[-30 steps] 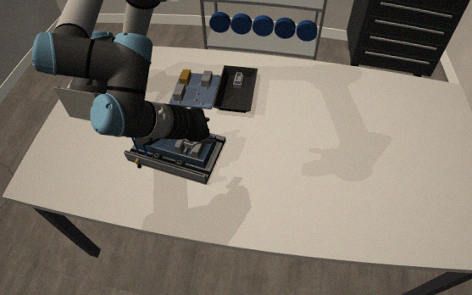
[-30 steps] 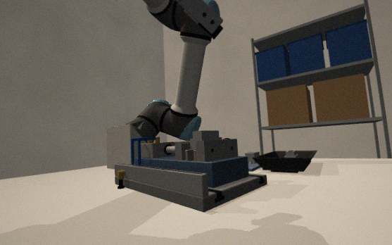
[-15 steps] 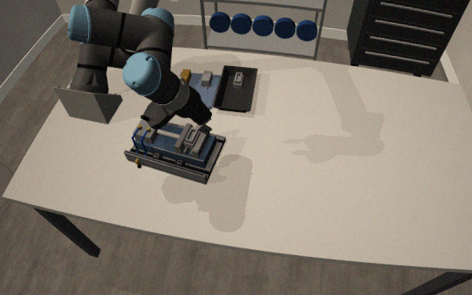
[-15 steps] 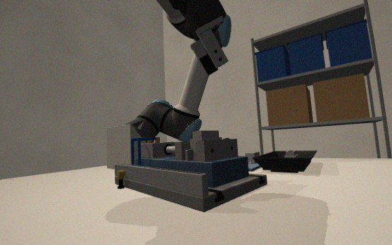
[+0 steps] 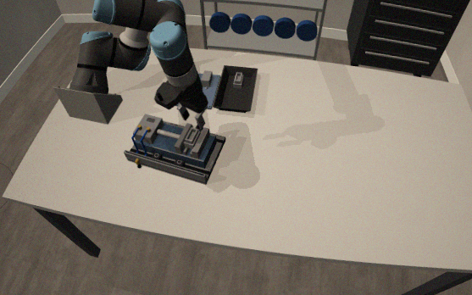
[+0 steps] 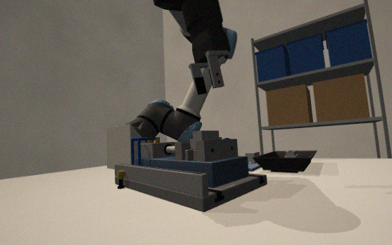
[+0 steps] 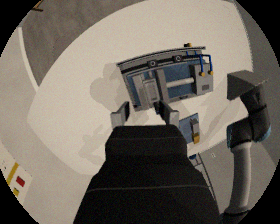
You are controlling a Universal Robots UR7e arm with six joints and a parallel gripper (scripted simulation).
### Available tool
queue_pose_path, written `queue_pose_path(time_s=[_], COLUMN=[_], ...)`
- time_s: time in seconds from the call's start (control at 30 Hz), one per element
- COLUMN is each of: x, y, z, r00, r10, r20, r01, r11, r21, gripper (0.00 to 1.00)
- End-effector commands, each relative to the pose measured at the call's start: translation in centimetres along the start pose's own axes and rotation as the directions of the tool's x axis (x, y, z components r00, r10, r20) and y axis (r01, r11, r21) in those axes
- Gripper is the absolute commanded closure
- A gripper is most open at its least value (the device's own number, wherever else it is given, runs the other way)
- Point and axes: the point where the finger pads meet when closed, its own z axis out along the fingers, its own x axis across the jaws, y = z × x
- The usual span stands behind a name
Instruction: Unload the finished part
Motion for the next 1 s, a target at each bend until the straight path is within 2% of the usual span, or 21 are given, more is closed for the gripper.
queue_pose_path(time_s=[0.0, 0.3, 0.53, 0.57, 0.97], x=[1.2, 2.2, 2.3, 2.3, 2.3], y=[0.2, 0.3, 0.3, 0.3, 0.3], z=[0.6, 1.0, 1.0, 1.0, 1.0], r00=[0.992, 0.974, 0.971, 0.971, 0.971], r10=[-0.122, -0.222, -0.237, -0.237, -0.237], r20=[-0.003, -0.033, -0.038, -0.038, -0.038], r01=[0.122, 0.224, 0.240, 0.240, 0.240], r11=[0.986, 0.954, 0.947, 0.947, 0.947], r21=[0.111, 0.200, 0.213, 0.213, 0.213], gripper=[0.00, 0.00, 0.00, 1.00, 1.00])
